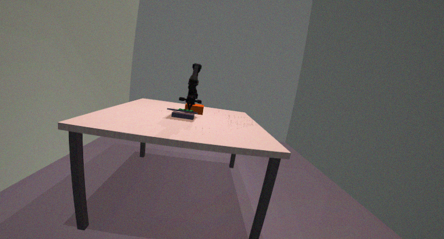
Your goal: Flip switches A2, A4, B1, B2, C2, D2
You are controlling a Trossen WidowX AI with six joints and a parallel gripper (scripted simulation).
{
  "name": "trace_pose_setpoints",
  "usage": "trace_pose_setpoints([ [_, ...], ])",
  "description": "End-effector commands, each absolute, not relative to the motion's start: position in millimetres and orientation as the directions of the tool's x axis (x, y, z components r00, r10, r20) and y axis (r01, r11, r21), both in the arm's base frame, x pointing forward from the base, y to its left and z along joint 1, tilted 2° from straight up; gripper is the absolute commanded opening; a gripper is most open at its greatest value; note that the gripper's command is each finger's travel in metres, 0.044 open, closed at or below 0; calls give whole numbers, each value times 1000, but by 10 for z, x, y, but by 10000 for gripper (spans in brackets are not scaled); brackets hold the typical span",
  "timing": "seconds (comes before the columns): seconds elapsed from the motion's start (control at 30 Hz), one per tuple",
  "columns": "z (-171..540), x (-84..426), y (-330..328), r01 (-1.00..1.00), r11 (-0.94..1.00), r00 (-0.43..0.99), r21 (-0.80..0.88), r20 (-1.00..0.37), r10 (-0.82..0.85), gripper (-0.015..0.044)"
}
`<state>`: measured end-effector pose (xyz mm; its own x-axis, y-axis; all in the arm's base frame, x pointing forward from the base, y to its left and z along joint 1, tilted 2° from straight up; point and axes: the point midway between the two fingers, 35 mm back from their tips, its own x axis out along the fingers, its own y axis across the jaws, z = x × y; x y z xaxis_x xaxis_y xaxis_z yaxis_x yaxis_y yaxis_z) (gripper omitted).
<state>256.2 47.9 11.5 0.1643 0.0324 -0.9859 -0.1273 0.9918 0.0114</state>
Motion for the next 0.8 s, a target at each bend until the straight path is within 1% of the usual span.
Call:
trace_pose_setpoints([
  [0.0,221,2554,478,-127,992,169,12,-985,34,0],
  [0.13,722,2442,461,-125,992,188,15,-981,39,0],
  [0.33,748,2432,459,-125,992,189,15,-981,39,0],
  [0.4,773,2500,453,-121,992,189,18,-981,41,0],
  [0.57,913,2918,371,-124,992,193,15,-981,39,0],
  [0.77,917,2933,366,-125,992,193,14,-981,38,0],
])
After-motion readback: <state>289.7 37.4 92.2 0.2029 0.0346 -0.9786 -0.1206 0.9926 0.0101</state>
